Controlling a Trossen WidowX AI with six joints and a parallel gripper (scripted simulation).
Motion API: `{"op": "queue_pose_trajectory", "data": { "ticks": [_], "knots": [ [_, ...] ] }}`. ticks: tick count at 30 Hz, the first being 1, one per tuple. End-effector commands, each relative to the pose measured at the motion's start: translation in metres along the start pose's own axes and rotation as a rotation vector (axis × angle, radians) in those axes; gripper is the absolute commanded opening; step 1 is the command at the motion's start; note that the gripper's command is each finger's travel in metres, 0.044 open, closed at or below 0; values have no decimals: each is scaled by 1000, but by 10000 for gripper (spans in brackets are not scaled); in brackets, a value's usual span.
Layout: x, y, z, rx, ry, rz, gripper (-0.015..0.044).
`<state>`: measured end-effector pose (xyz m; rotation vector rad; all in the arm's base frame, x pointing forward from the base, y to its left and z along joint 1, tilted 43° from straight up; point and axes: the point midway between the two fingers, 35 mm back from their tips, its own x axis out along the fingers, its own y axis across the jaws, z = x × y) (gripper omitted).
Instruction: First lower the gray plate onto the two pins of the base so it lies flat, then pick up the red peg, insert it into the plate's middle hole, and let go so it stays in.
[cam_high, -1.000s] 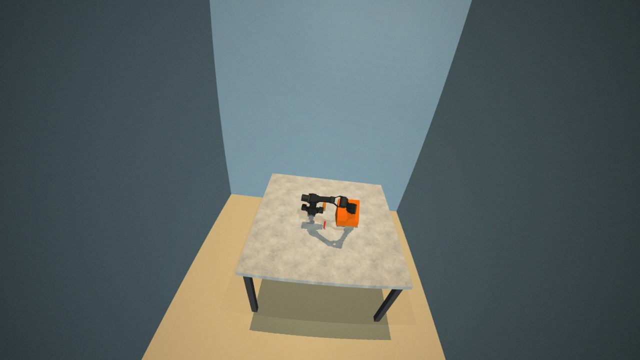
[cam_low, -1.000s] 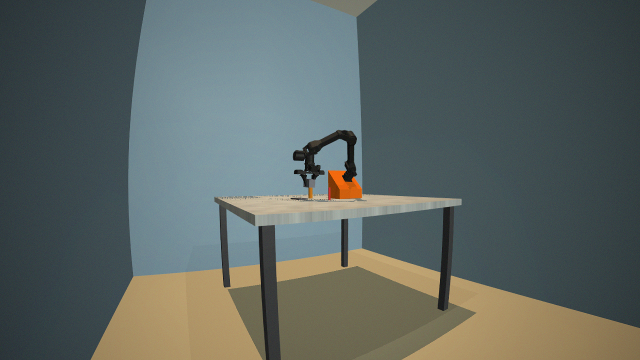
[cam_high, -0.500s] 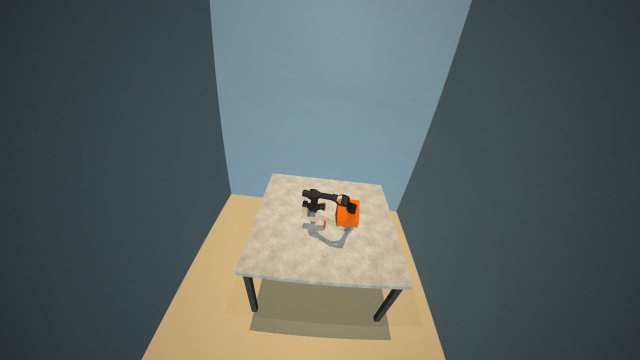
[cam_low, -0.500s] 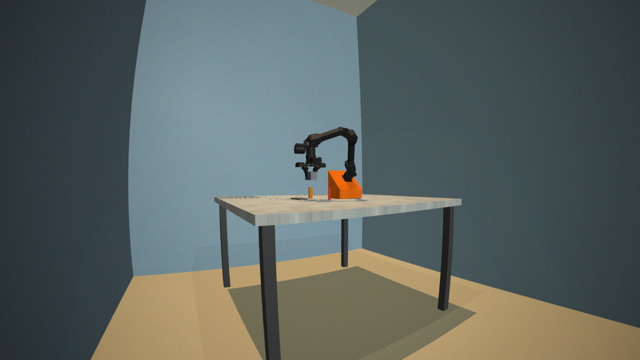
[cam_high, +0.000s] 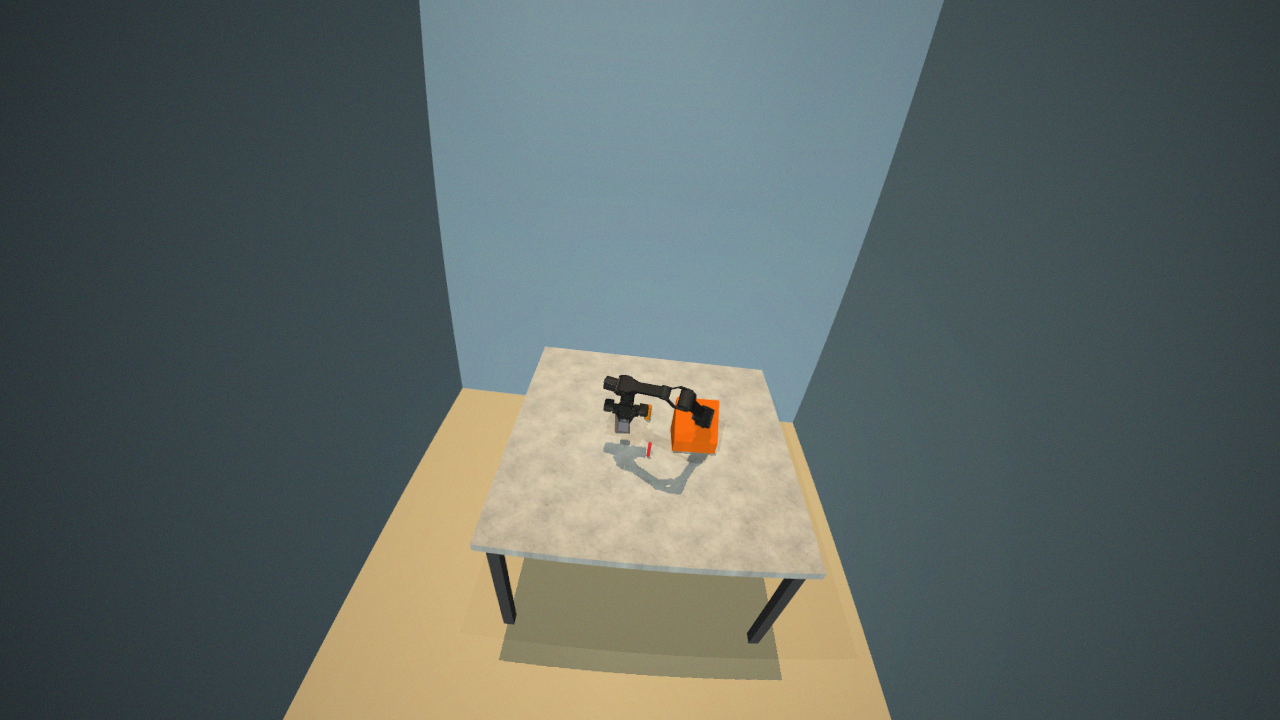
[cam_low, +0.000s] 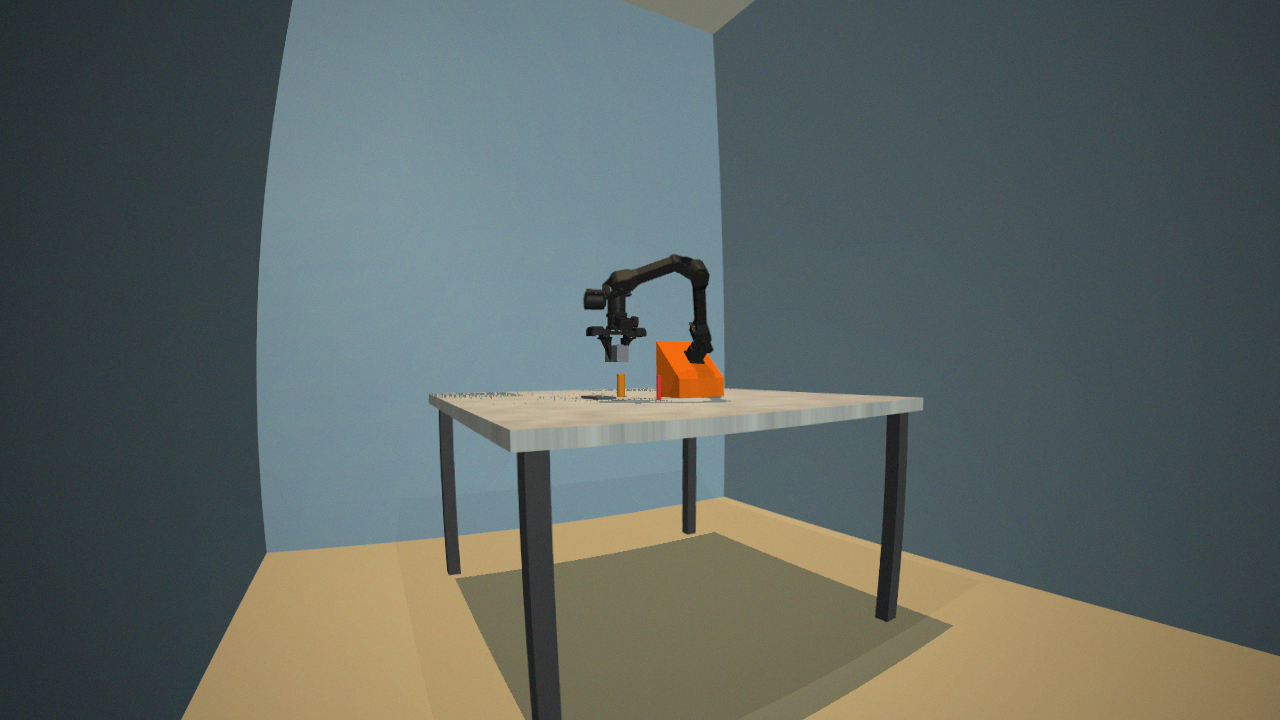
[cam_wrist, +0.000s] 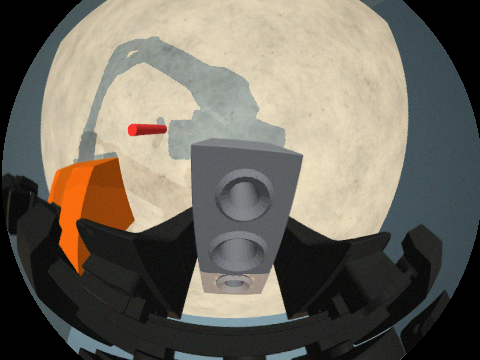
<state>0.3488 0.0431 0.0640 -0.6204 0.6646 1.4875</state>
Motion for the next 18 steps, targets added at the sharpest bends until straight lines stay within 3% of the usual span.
{"op": "queue_pose_trajectory", "data": {
  "ticks": [1,18],
  "knots": [
    [7,-3,-13,-14,2,3,0],
    [32,-13,-61,-61,5,2,0]
  ]
}}
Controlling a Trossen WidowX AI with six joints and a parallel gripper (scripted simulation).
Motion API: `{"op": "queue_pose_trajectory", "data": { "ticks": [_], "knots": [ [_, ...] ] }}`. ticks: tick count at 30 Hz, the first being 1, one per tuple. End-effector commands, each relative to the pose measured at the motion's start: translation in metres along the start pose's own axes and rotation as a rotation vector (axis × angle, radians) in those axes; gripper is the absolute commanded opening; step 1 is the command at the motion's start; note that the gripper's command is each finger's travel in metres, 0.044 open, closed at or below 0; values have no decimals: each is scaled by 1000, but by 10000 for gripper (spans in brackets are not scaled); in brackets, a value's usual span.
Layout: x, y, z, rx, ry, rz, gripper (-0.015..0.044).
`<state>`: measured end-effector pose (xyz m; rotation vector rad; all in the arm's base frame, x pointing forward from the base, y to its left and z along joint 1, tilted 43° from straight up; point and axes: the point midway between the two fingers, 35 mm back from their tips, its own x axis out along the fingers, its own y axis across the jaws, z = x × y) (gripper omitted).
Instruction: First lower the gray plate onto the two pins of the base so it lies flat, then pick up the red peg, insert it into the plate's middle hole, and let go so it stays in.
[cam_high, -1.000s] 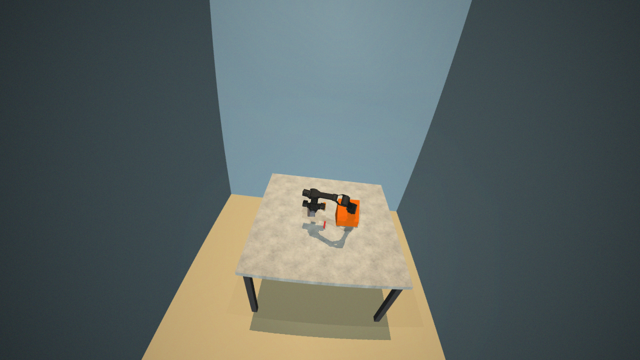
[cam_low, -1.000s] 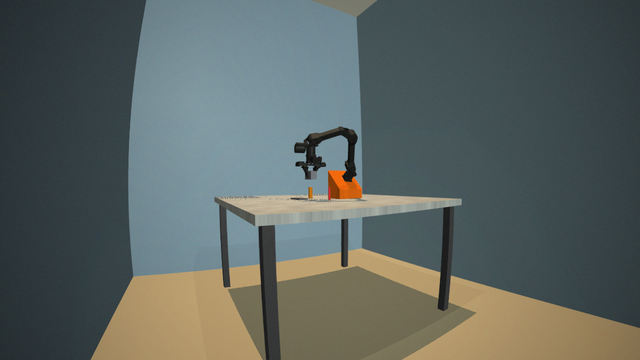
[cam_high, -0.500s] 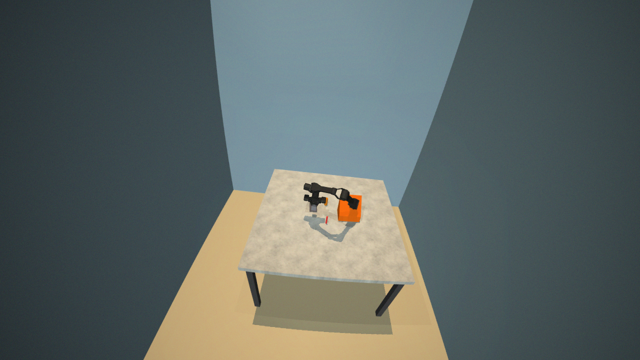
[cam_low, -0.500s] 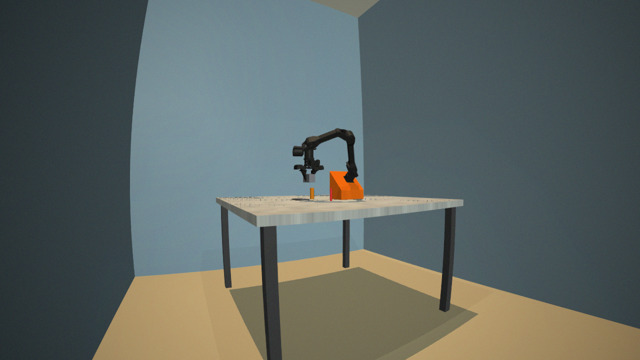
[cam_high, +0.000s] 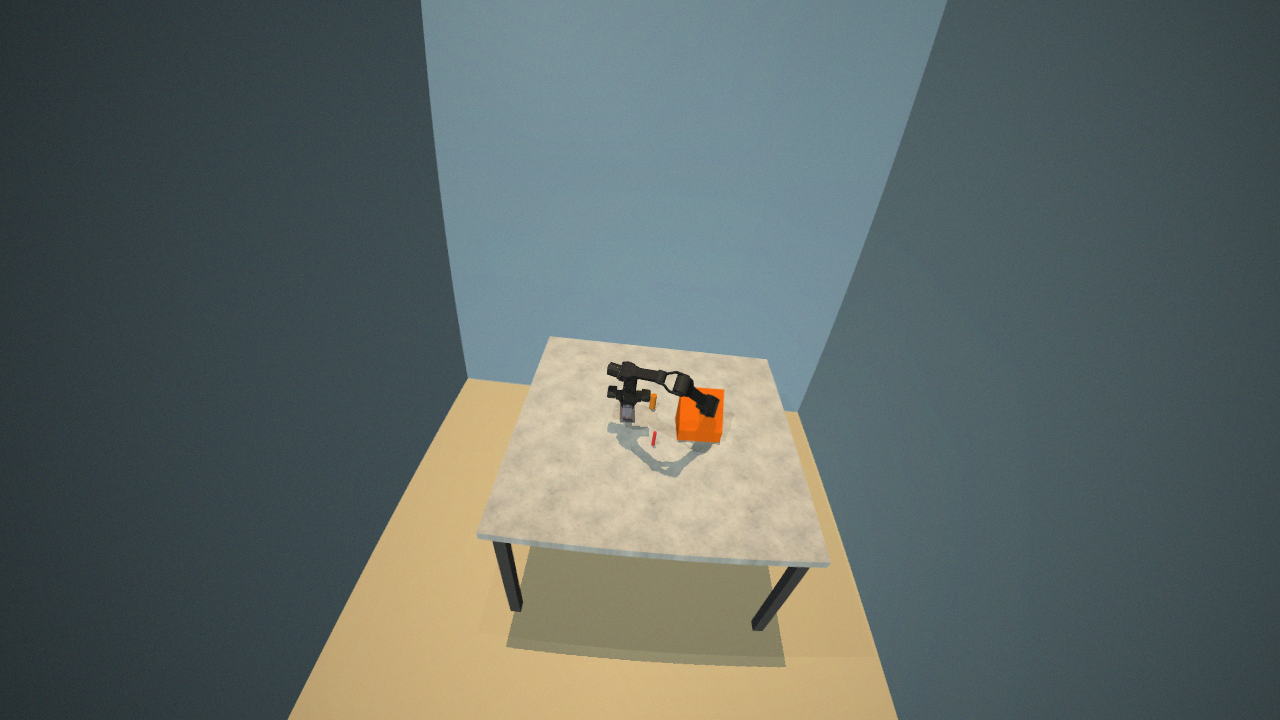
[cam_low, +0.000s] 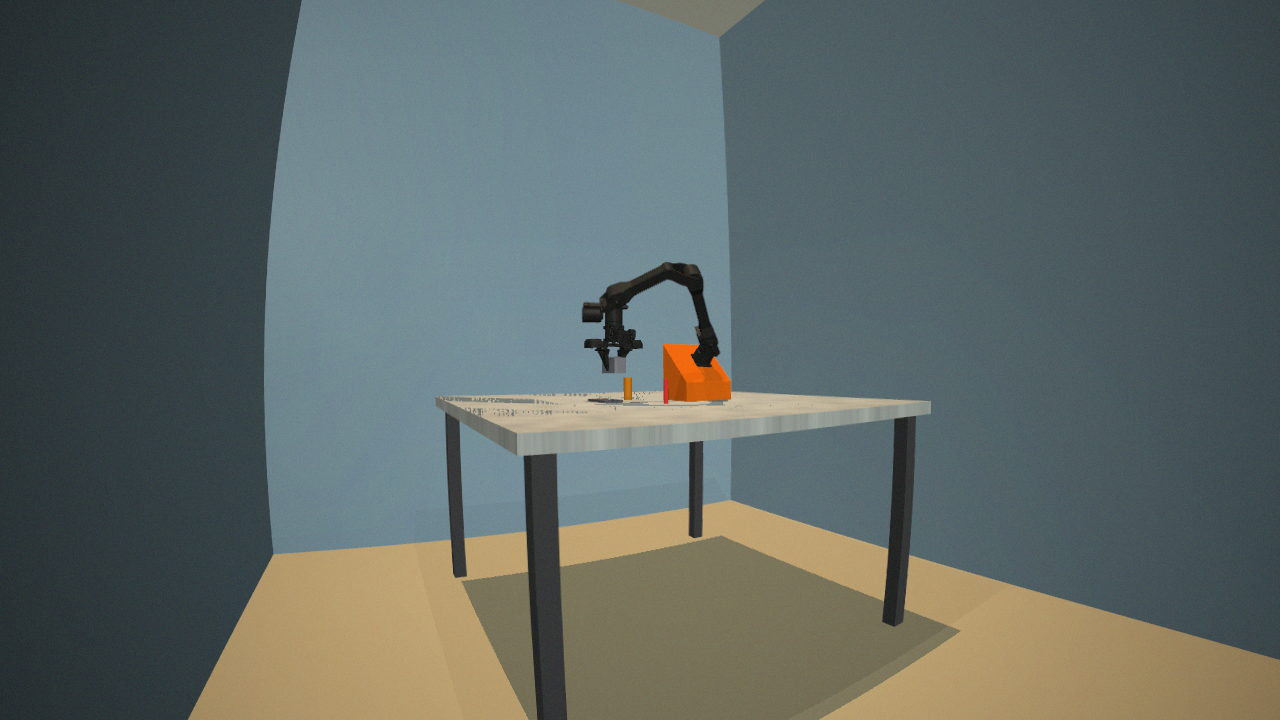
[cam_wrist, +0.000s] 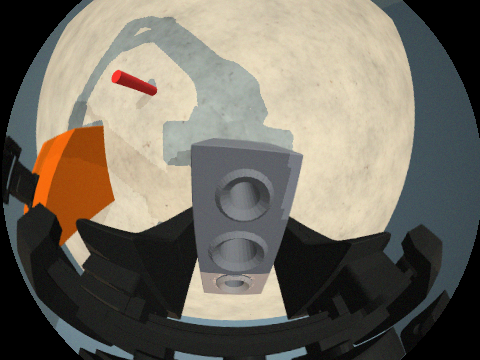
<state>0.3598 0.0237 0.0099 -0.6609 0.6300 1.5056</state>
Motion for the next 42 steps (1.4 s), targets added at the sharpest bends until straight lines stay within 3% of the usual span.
{"op": "queue_pose_trajectory", "data": {
  "ticks": [1,23,42],
  "knots": [
    [8,0,-13,-14,3,4,0],
    [42,3,-73,-74,2,3,0],
    [43,3,-74,-75,2,3,0]
  ]
}}
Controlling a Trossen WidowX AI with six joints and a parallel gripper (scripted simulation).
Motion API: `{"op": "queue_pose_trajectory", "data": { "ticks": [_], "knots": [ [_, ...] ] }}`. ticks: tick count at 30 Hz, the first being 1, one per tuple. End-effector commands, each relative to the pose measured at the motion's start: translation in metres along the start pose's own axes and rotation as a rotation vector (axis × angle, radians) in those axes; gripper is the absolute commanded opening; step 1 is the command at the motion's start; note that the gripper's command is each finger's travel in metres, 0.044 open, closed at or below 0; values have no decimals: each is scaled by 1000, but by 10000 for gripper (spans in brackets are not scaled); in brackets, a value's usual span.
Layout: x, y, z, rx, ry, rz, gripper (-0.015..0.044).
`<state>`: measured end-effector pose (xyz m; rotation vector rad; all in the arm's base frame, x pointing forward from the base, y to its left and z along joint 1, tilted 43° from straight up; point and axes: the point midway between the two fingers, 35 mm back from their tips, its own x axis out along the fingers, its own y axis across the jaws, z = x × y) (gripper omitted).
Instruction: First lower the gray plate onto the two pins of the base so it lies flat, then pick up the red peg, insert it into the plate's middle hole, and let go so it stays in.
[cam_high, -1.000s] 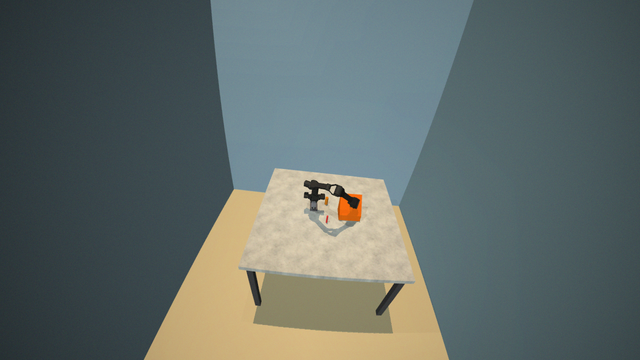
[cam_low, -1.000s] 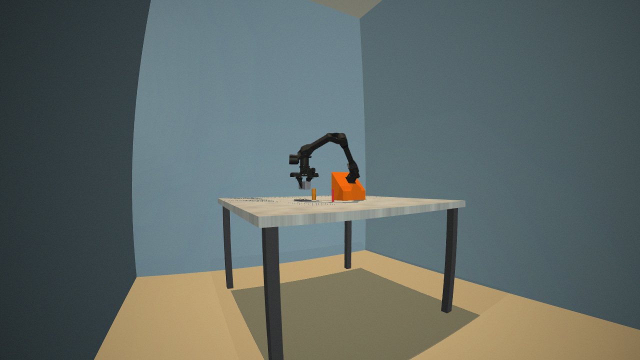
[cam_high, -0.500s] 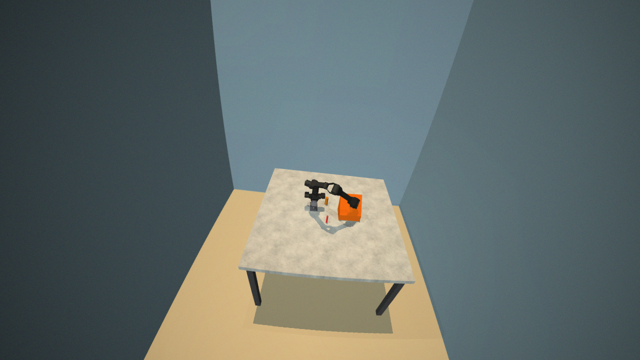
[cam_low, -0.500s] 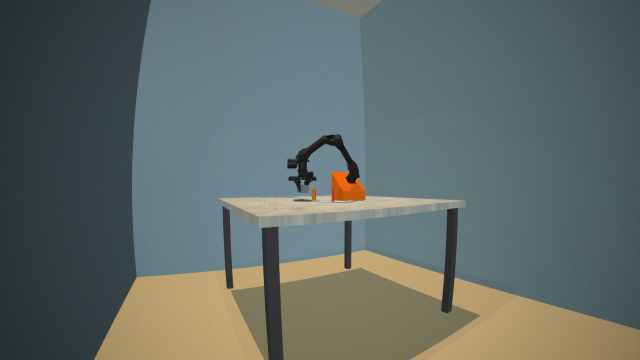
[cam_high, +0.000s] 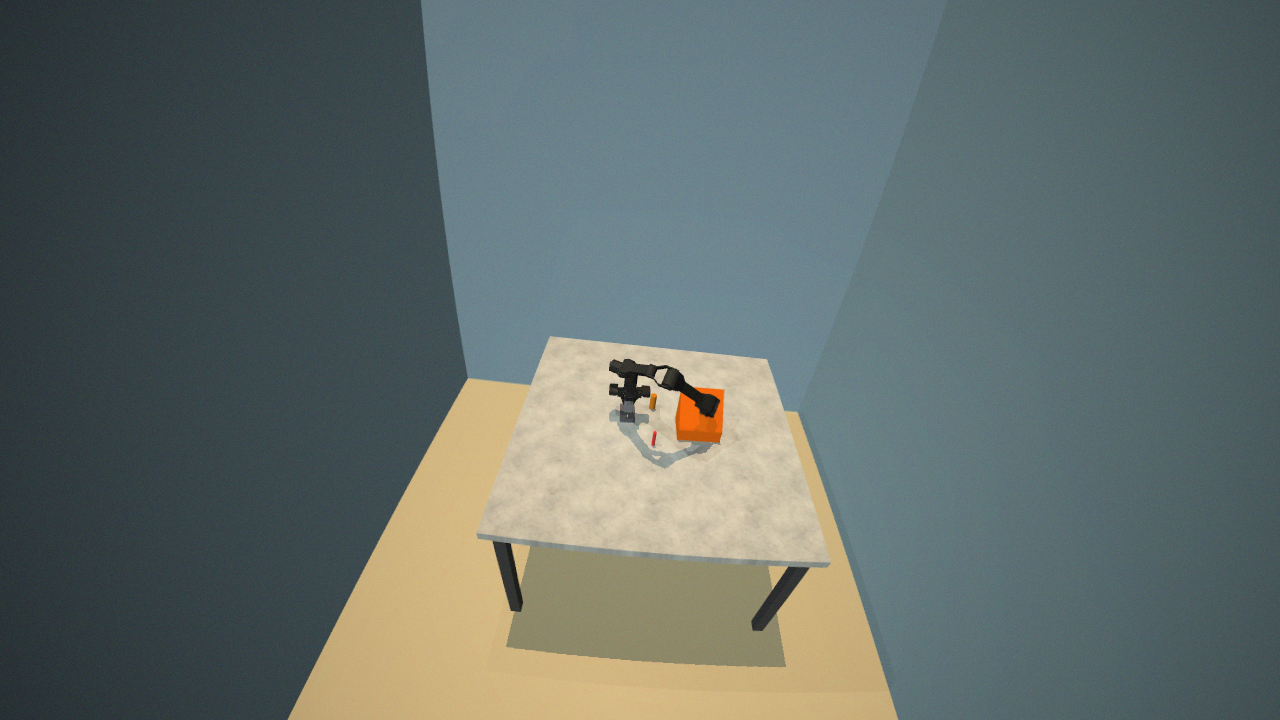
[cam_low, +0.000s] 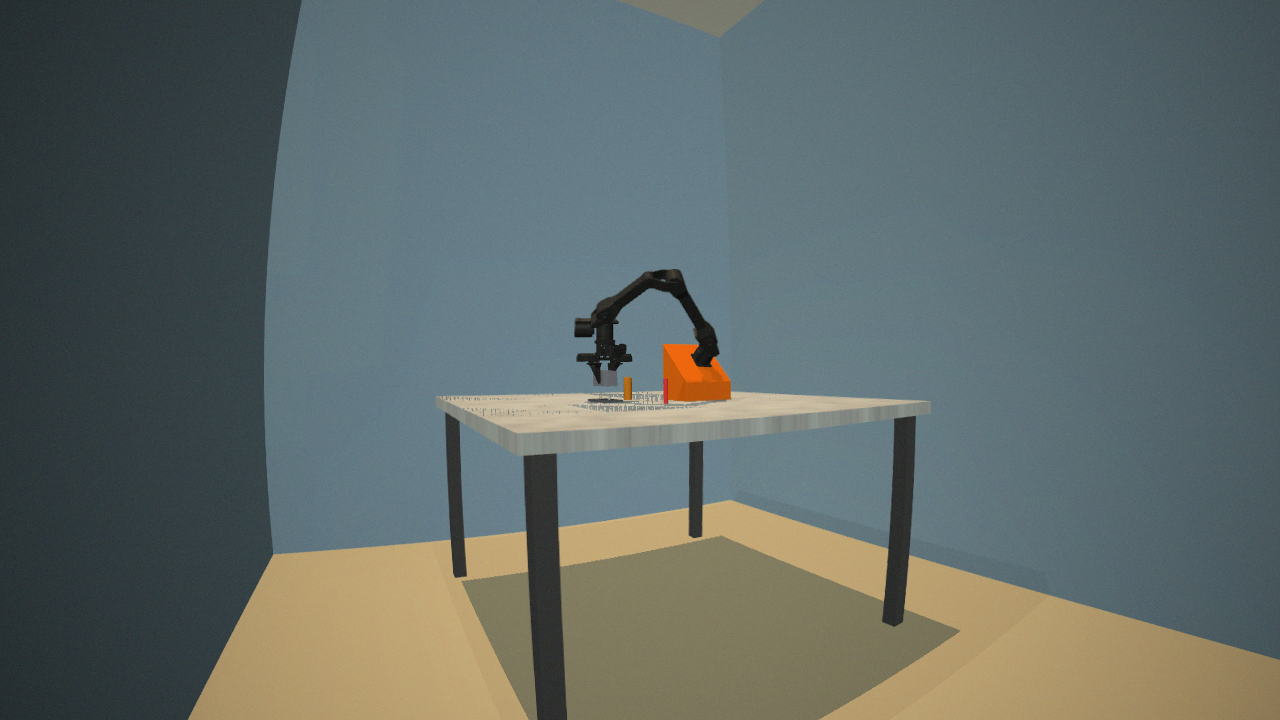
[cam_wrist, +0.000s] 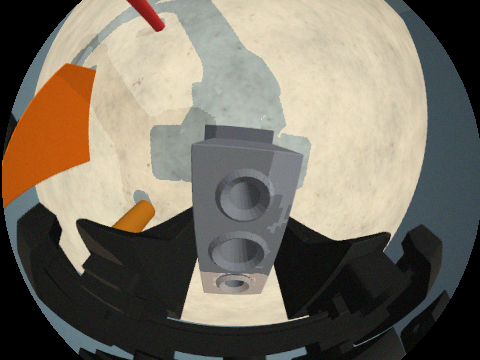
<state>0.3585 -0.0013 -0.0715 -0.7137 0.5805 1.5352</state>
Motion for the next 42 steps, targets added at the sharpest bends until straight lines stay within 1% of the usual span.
{"op": "queue_pose_trajectory", "data": {
  "ticks": [1,11,18,25,38,42],
  "knots": [
    [0,0,-1,-6,2,1,0],
    [2,1,-1,-6,2,1,0],
    [17,1,-1,-6,1,1,0],
    [19,0,-1,-6,1,1,0],
    [40,1,-1,-6,0,1,0],
    [36,-1,-1,-13,4,-3,0]
  ]
}}
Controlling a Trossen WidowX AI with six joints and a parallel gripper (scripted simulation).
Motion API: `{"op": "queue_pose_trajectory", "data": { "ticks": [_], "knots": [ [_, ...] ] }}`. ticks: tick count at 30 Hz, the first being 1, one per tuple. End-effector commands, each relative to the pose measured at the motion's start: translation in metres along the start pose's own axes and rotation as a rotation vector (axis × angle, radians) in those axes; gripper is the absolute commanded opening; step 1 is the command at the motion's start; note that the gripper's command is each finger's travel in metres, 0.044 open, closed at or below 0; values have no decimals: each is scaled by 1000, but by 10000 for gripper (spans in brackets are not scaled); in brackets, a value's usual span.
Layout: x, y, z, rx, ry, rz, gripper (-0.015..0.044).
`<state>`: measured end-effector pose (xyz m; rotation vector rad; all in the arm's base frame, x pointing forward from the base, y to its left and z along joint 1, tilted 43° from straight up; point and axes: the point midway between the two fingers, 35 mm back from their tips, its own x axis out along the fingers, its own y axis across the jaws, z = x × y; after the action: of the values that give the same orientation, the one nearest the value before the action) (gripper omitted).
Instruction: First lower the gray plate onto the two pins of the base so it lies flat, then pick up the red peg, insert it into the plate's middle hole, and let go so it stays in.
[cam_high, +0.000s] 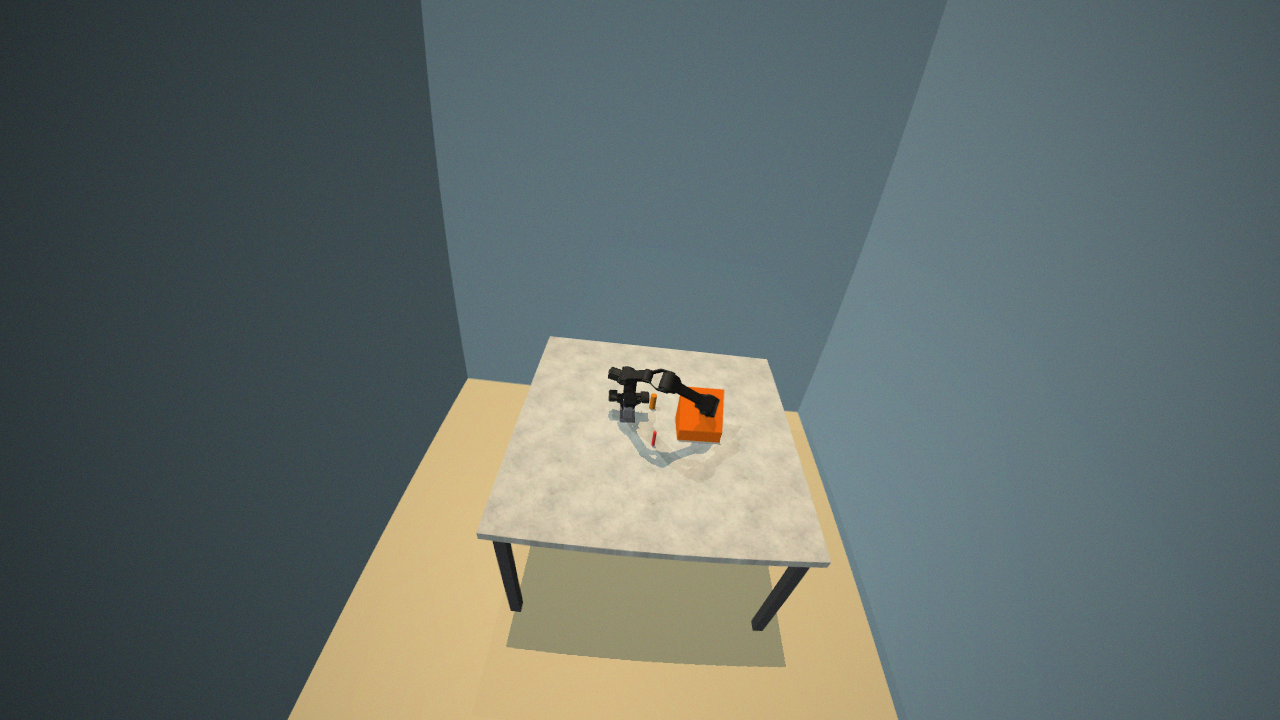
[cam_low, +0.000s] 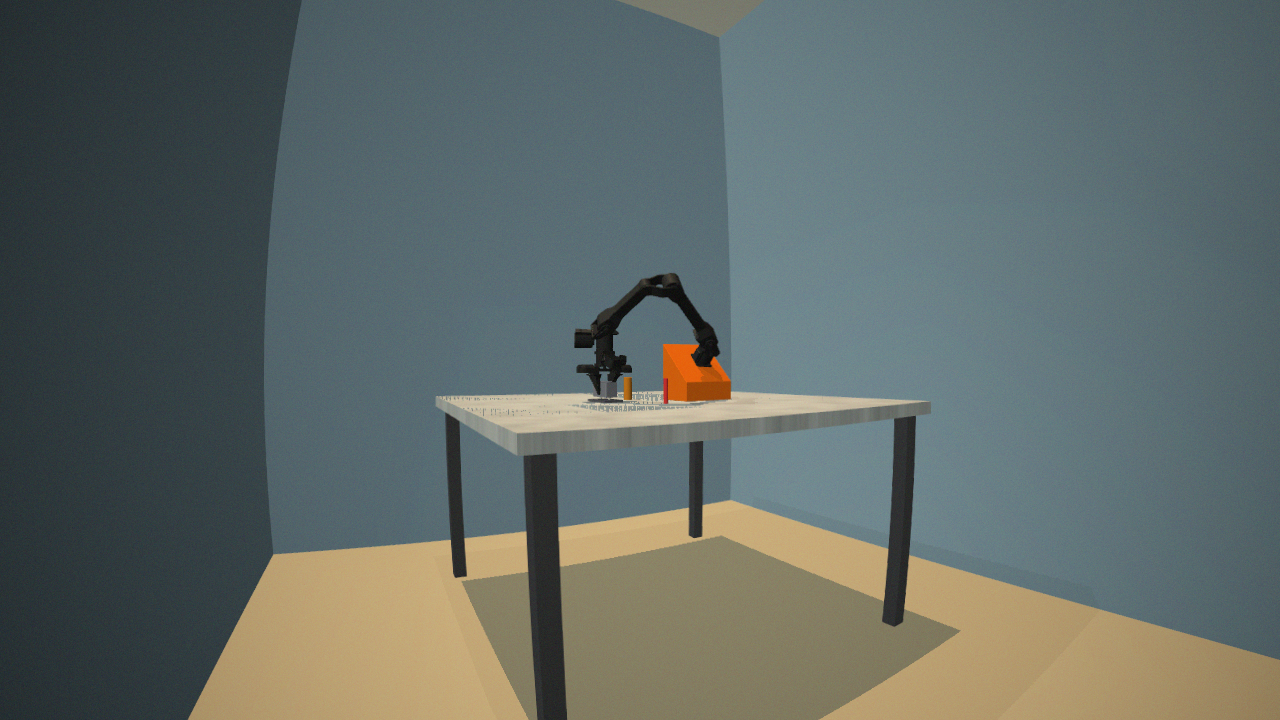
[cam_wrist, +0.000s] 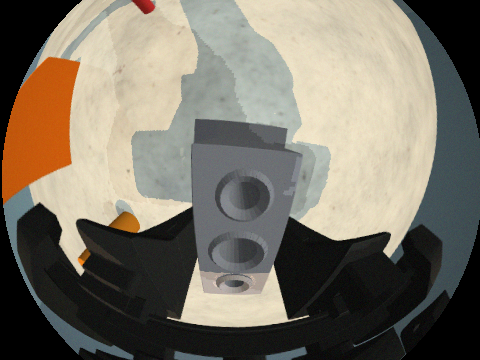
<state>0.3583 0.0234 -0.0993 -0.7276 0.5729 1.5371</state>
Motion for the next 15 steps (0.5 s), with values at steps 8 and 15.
{"op": "queue_pose_trajectory", "data": {
  "ticks": [8,15],
  "knots": [
    [-1,0,0,0,0,-1,53],
    [-1,0,0,0,0,-1,236]
  ]
}}
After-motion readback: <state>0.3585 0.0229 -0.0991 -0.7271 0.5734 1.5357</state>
